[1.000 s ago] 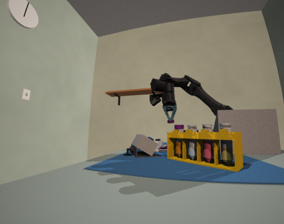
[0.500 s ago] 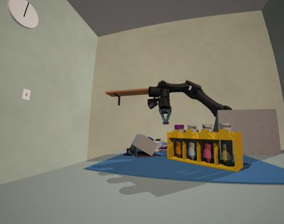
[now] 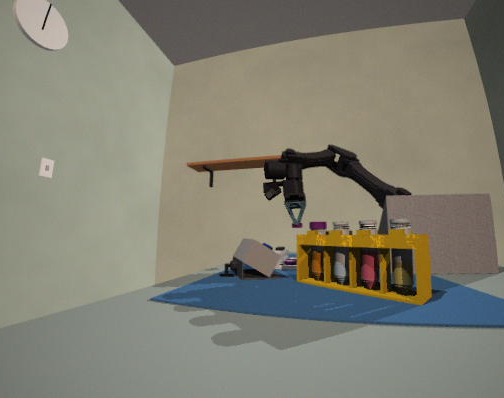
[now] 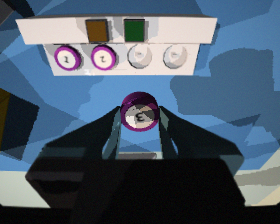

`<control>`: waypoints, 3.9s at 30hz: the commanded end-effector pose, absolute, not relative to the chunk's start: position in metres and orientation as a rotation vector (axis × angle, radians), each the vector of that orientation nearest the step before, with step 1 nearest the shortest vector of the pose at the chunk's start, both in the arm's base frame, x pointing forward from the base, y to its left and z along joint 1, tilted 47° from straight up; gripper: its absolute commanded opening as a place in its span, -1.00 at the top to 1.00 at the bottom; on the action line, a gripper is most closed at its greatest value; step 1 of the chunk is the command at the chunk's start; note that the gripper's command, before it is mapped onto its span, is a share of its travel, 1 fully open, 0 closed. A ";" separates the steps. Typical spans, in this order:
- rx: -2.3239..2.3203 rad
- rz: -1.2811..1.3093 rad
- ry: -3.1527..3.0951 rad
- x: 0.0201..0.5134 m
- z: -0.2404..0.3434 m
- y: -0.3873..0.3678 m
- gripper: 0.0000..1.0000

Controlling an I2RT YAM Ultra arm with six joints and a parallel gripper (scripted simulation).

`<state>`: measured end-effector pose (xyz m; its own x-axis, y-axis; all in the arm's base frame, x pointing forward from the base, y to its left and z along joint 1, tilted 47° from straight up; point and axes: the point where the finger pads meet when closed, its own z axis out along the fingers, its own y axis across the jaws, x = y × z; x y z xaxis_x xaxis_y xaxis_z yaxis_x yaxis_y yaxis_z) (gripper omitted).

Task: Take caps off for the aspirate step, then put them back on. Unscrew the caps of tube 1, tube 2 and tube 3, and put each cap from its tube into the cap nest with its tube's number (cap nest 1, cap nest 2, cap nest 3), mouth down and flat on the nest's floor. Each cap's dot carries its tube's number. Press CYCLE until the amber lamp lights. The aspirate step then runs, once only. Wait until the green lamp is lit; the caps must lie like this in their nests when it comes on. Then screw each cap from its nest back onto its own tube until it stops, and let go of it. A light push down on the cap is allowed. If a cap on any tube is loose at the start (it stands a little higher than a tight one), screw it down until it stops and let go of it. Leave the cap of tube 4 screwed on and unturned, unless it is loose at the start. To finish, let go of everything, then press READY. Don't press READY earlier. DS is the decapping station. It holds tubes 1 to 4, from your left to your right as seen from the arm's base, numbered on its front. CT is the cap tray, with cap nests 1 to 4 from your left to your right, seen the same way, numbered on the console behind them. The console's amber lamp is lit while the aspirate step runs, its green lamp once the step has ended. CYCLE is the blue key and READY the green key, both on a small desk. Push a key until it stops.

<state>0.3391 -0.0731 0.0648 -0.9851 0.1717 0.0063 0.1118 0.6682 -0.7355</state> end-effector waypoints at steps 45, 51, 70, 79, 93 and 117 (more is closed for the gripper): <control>-0.219 1.244 -2.851 0.343 -0.001 -0.143 1.00; -0.219 1.244 -2.851 0.344 -0.001 -0.144 1.00; -0.219 1.244 -2.851 0.345 0.000 -0.145 1.00; -0.219 1.244 -2.851 0.345 0.000 -0.146 1.00; -0.219 1.244 -2.851 0.345 -0.003 -0.149 1.00; -0.219 1.244 -2.851 0.344 -0.008 -0.153 1.00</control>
<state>0.3412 -0.1554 -0.0100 -0.9891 0.1451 -0.0243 0.1165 0.6718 -0.7315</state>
